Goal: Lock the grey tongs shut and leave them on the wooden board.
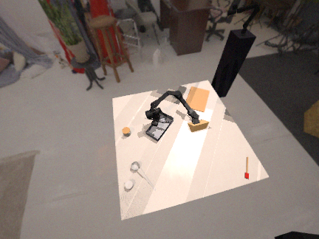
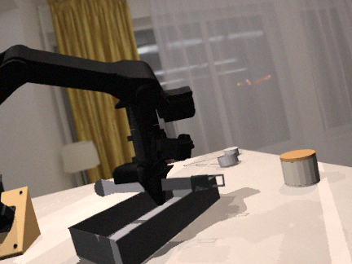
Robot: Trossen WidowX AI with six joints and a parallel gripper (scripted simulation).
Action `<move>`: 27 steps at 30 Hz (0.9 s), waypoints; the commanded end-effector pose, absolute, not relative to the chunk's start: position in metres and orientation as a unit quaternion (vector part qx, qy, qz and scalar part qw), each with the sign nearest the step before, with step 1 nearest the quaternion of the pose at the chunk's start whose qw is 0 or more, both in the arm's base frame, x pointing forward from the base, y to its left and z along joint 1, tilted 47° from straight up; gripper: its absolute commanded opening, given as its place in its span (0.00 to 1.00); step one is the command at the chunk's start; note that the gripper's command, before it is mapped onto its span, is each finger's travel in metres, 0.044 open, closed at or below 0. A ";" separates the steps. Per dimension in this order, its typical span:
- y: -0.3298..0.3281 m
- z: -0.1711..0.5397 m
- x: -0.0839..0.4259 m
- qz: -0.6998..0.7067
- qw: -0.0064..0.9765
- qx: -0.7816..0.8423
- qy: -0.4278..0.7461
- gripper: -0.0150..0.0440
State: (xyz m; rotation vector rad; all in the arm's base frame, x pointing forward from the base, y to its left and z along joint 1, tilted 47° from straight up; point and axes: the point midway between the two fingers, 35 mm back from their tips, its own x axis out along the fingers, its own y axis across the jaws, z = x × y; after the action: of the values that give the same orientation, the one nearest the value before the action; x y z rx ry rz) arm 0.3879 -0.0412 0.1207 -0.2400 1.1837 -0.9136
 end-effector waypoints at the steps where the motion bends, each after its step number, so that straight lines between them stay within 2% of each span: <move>1: -0.001 0.157 0.386 -0.410 0.734 -0.108 0.531 0.00; 17: 0.012 0.170 0.381 -0.411 0.733 -0.110 0.530 0.00; 27: -0.033 0.202 0.366 -0.381 0.724 -0.135 0.559 0.00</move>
State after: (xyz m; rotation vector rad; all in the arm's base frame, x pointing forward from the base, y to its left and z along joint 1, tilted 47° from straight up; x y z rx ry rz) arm 0.3748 -0.0140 0.1844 -0.2853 1.2133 -0.8718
